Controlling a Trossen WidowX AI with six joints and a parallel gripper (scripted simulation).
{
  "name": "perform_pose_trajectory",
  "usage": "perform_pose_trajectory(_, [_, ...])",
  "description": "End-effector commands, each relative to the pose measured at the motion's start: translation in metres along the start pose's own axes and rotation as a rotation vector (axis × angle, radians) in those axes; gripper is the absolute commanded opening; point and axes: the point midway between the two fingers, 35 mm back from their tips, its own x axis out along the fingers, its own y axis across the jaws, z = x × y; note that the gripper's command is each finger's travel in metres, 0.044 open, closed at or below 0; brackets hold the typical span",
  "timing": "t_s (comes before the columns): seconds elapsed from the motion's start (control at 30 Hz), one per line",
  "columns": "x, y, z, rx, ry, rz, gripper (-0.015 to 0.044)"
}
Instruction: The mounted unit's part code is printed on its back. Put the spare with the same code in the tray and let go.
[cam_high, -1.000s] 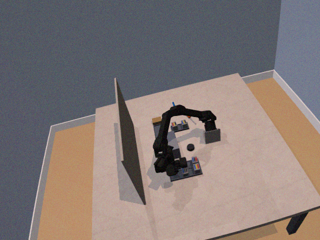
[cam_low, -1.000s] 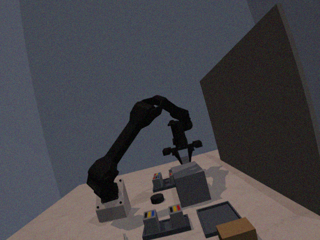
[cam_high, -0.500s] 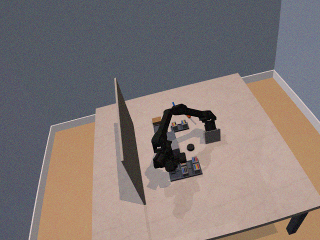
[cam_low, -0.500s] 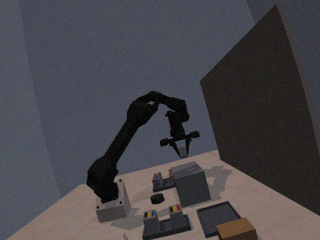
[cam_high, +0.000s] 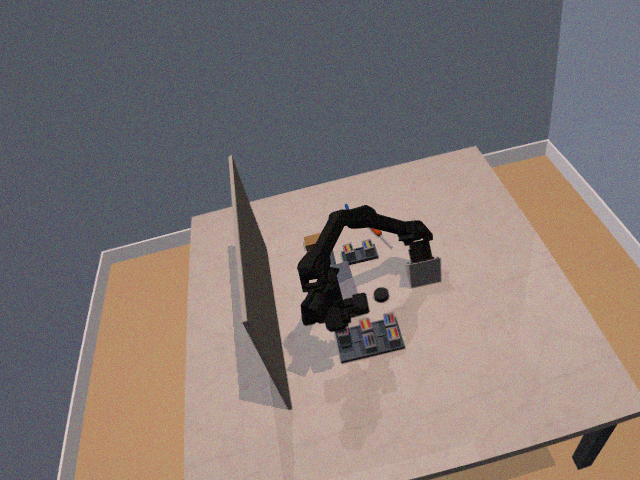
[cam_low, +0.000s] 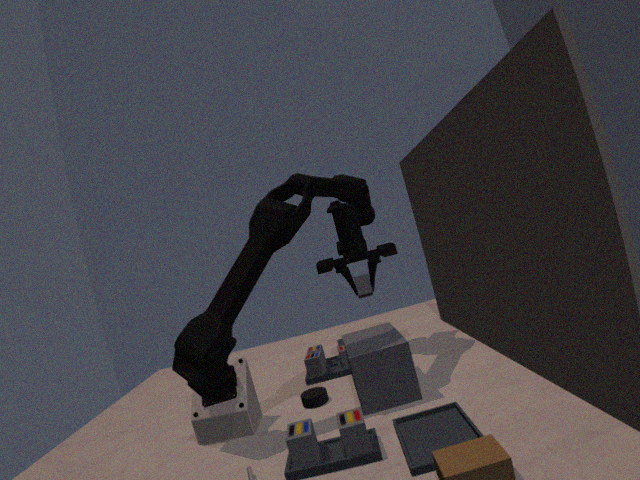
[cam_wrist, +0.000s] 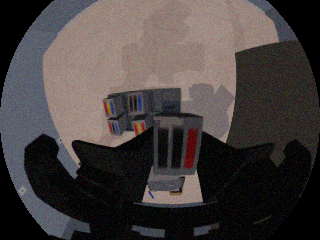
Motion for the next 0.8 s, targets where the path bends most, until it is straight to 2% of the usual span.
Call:
perform_pose_trajectory(0.0, [-0.008, -0.017, -0.024, 0.007, -0.013, -0.003, 0.0000])
perform_pose_trajectory(0.77, [-0.020, -0.078, -0.188, -0.002, -0.041, -0.011, 0.0000])
